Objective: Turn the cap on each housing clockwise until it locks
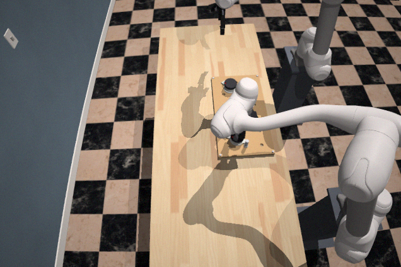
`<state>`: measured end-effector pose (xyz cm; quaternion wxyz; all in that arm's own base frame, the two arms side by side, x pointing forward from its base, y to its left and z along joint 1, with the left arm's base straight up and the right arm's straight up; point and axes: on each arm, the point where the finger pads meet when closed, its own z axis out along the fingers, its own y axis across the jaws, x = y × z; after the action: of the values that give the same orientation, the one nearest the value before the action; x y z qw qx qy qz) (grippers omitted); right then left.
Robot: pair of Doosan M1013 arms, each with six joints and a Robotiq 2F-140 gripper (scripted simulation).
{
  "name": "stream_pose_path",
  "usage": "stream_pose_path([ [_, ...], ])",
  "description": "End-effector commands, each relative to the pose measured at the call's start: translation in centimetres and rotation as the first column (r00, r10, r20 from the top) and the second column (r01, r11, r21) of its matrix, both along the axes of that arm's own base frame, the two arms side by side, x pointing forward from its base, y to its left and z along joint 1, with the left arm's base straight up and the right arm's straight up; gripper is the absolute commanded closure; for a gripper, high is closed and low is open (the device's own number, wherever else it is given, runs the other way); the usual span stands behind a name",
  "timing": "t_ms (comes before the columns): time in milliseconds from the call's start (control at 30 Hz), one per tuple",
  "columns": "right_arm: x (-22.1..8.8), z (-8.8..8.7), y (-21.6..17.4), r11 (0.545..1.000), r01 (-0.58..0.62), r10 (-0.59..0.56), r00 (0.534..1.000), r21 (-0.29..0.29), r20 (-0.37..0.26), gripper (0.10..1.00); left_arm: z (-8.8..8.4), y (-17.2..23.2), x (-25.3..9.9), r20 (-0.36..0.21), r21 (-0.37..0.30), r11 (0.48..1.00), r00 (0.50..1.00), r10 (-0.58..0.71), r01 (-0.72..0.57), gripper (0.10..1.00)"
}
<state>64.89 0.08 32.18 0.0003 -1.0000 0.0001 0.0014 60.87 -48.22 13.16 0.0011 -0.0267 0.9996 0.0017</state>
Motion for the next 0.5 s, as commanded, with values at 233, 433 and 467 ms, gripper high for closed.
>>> stream_pose_path([
  [233, 0.0, 0.1, 0.0, 1.0, 0.0, 0.0, 1.0, 0.0, 0.001, 0.098, -1.5, 0.0, 0.0, 0.0, -0.003, 1.0, 1.0, 0.0, 0.0, 0.403],
  [433, 0.0, 0.1, 0.0, 1.0, 0.0, 0.0, 1.0, 0.0, 0.001, 0.098, -2.6, 0.0, 0.0, 0.0, -0.004, 1.0, 1.0, 0.0, 0.0, 0.403],
  [467, 0.0, 0.1, 0.0, 1.0, 0.0, 0.0, 1.0, 0.0, 0.001, 0.098, -2.8, 0.0, 0.0, 0.0, -0.004, 1.0, 1.0, 0.001, -0.001, 0.403],
])
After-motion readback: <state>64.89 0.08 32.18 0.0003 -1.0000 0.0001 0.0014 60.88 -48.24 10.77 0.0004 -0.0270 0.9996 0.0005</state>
